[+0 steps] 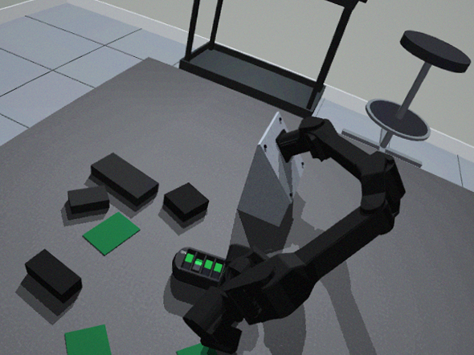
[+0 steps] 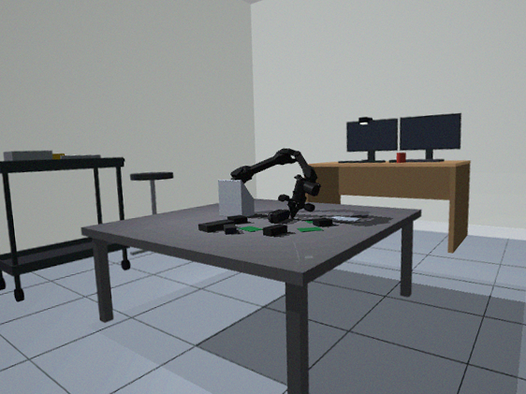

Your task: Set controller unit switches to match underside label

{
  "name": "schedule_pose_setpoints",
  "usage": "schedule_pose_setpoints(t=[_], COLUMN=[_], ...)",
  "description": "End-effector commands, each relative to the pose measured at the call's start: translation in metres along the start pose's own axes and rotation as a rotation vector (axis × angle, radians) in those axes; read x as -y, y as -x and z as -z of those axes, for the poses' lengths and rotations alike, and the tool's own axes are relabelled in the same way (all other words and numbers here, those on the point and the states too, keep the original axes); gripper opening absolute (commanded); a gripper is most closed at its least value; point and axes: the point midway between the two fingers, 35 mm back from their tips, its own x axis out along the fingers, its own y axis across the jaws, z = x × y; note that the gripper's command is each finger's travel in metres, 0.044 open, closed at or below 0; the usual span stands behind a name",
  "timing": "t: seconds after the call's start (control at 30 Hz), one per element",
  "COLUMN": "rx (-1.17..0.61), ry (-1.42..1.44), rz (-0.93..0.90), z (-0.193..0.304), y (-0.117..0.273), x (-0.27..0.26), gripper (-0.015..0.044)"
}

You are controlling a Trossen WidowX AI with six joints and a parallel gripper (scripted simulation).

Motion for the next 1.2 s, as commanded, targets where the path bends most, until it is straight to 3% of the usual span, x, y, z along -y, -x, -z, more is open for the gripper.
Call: schedule_pose_setpoints(t=[0.0,1.17], rx=[0.005,0.005], ry=[-0.007,-0.007], rz=[0.001,0.001], z=[0.0,0.0], y=[-0.001,-0.006], x=[-0.001,-0.016], gripper=[0.0,0.0])
